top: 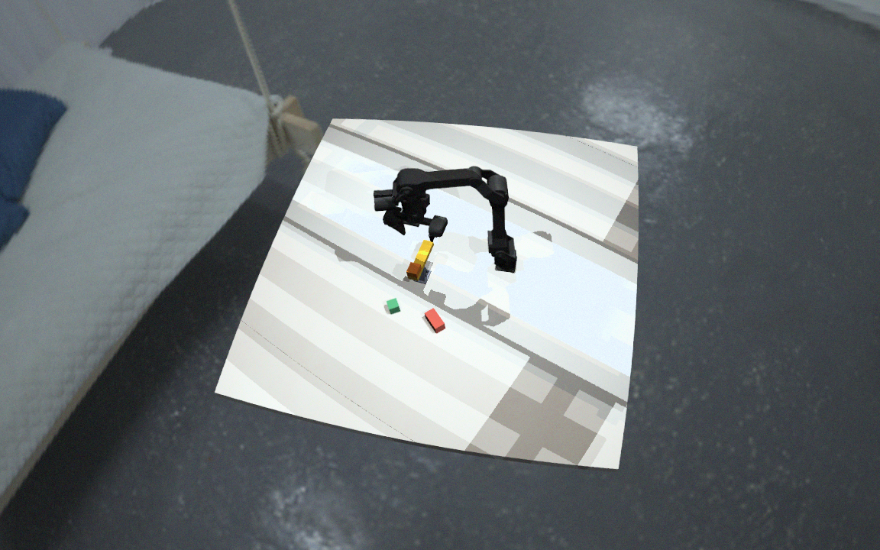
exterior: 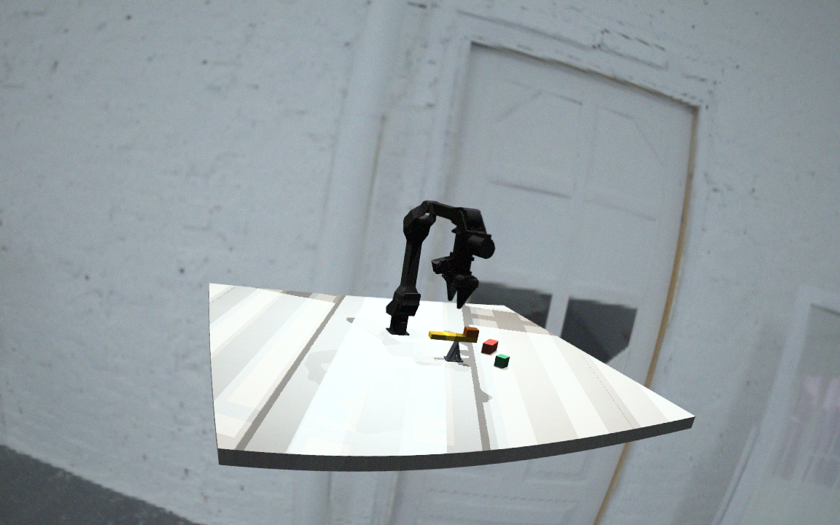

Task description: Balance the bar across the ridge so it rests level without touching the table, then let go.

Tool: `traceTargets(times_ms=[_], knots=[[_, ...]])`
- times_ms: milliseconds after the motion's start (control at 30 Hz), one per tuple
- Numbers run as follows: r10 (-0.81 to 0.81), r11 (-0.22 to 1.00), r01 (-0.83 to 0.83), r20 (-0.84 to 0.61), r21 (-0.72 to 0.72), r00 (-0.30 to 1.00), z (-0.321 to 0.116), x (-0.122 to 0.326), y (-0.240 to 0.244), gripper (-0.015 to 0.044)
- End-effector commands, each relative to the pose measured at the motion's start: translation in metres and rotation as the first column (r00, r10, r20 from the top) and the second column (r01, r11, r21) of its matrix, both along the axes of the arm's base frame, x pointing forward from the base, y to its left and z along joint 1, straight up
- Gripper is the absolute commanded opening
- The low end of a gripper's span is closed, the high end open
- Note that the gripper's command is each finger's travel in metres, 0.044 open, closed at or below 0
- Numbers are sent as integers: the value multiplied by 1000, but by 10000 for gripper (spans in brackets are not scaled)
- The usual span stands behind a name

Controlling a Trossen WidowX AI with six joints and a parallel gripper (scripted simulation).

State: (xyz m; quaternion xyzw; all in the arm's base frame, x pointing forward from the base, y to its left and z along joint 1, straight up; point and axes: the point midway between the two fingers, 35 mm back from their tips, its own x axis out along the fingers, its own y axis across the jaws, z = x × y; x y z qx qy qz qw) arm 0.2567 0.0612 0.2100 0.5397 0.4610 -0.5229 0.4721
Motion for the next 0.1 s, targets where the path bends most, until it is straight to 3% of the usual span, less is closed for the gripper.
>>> traceTargets(times_ms=[0, 67], knots=[[0, 1000, 0, -2, -1, 1000, 0, 0, 0, 440], [0, 1000, 0, -2, -1, 1000, 0, 0, 0, 440]])
